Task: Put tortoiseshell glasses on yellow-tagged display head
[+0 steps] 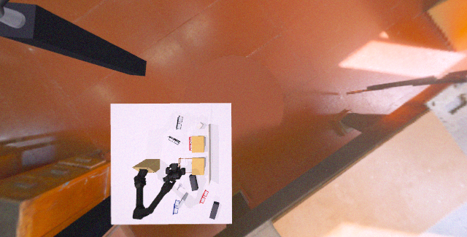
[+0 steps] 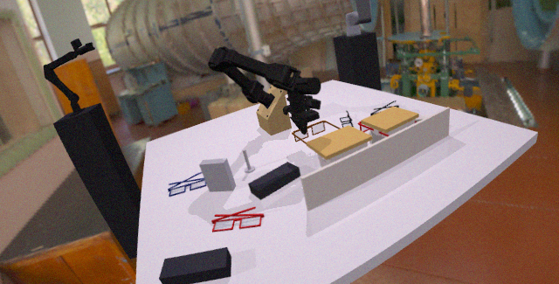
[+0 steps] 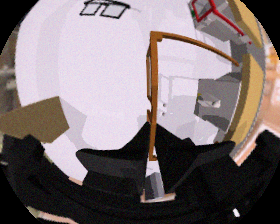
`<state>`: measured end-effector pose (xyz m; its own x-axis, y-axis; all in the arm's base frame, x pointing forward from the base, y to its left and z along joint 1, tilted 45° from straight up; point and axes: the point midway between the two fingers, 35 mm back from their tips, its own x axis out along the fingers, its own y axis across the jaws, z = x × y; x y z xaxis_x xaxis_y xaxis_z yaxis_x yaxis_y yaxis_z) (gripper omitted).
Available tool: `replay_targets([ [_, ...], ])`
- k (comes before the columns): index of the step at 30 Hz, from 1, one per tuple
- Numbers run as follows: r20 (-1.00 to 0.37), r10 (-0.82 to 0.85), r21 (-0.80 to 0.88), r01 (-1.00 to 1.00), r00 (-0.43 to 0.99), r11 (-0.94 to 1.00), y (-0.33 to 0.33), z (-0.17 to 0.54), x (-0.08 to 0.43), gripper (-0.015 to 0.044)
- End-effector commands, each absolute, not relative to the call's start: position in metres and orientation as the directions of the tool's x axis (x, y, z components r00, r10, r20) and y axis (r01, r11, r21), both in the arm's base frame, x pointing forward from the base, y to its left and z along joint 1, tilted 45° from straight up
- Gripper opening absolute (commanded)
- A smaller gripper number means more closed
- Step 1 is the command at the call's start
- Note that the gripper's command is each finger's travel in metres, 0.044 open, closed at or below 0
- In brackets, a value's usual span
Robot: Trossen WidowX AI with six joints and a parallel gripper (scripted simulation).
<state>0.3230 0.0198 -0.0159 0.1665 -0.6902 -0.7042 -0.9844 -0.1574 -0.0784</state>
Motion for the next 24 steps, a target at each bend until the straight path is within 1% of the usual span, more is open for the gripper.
replay_targets([
  [1,-0.700,-0.695,-0.072,-0.984,0.165,-0.161,0.020,-0.017,0.329,0.0000],
  [24,-0.700,-0.695,-0.074,-0.984,0.166,-0.161,0.025,-0.015,0.364,0.0000],
])
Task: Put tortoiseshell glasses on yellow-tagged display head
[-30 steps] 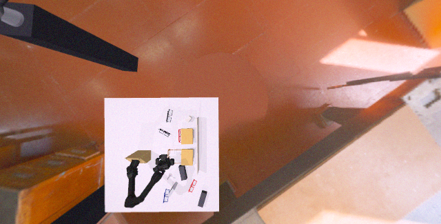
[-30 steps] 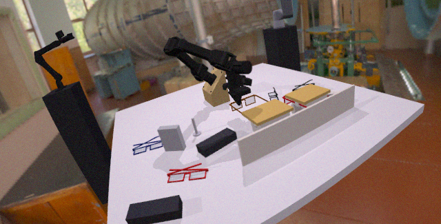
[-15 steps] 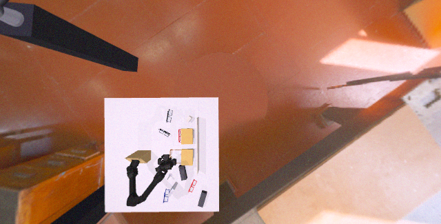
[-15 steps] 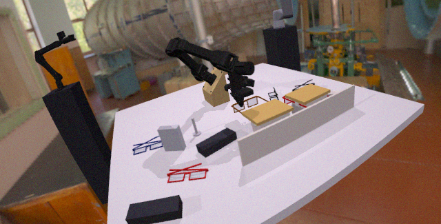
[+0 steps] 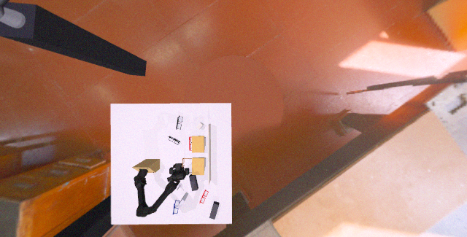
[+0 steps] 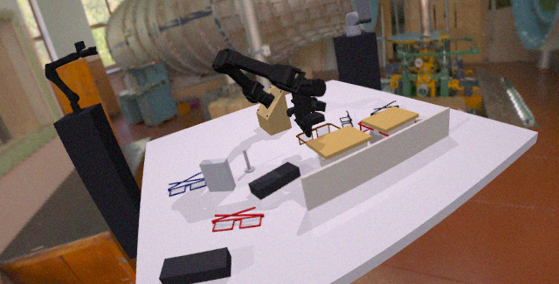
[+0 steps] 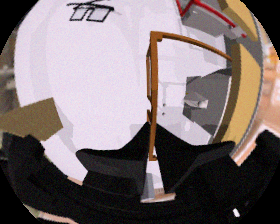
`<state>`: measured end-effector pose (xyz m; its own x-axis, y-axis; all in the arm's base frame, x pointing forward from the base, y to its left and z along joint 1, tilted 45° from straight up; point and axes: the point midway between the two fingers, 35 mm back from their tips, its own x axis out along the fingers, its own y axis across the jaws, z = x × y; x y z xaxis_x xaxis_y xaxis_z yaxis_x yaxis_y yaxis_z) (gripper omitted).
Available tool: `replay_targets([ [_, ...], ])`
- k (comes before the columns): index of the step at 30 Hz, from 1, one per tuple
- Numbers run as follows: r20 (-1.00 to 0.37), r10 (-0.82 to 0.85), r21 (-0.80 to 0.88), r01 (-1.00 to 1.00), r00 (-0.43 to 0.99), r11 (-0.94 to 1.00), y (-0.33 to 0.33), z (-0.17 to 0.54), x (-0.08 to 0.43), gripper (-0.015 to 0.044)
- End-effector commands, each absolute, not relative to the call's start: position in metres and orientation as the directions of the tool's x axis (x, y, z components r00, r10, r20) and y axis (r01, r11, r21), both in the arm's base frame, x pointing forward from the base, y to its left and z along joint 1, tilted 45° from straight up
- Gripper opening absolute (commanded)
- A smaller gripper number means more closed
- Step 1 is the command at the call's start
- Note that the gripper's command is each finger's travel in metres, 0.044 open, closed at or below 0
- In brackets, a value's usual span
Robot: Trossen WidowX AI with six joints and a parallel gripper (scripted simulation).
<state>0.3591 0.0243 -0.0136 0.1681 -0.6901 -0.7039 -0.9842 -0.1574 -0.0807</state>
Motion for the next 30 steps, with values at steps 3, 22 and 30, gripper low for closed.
replay_targets([
  [3,-0.700,-0.695,-0.074,-0.984,0.166,-0.161,0.025,-0.014,0.369,0.0000],
  [22,-0.700,-0.695,-0.076,-0.984,0.167,-0.161,0.029,-0.013,0.397,0.0000],
  [30,-0.700,-0.695,-0.077,-0.984,0.168,-0.161,0.030,-0.012,0.409,0.0000],
])
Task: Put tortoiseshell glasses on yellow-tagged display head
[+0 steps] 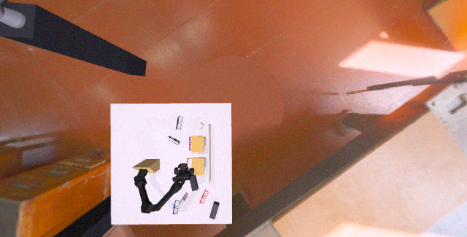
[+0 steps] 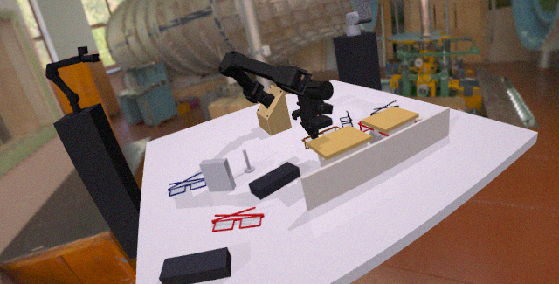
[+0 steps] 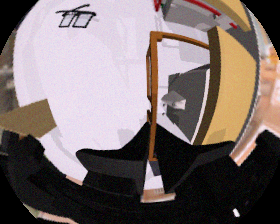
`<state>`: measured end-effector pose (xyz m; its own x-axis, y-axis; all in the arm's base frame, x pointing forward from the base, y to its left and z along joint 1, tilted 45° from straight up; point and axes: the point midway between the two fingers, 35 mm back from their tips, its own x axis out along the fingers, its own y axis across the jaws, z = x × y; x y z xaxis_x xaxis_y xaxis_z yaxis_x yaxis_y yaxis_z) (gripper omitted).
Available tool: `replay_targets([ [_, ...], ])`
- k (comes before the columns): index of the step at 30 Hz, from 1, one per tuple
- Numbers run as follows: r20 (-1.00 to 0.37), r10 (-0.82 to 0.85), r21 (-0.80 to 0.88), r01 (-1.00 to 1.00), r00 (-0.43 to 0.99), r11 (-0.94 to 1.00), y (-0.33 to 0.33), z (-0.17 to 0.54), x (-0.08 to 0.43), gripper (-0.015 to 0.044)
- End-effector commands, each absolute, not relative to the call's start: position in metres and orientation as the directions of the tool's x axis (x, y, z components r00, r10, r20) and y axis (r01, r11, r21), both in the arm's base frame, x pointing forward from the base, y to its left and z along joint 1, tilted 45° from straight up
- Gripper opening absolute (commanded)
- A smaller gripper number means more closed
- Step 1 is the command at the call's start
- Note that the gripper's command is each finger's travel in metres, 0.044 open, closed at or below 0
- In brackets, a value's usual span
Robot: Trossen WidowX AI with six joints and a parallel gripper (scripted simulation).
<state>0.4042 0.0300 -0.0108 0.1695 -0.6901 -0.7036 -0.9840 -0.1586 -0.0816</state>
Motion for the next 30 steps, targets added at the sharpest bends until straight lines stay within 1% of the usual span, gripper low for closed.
replay_targets([
  [1,-0.700,-0.695,-0.077,-0.984,0.168,-0.161,0.030,-0.012,0.411,0.0000],
  [12,-0.699,-0.695,-0.078,-0.984,0.169,-0.161,0.031,-0.012,0.425,0.0000],
  [30,-0.699,-0.695,-0.078,-0.984,0.169,-0.161,0.029,-0.014,0.427,0.0000],
])
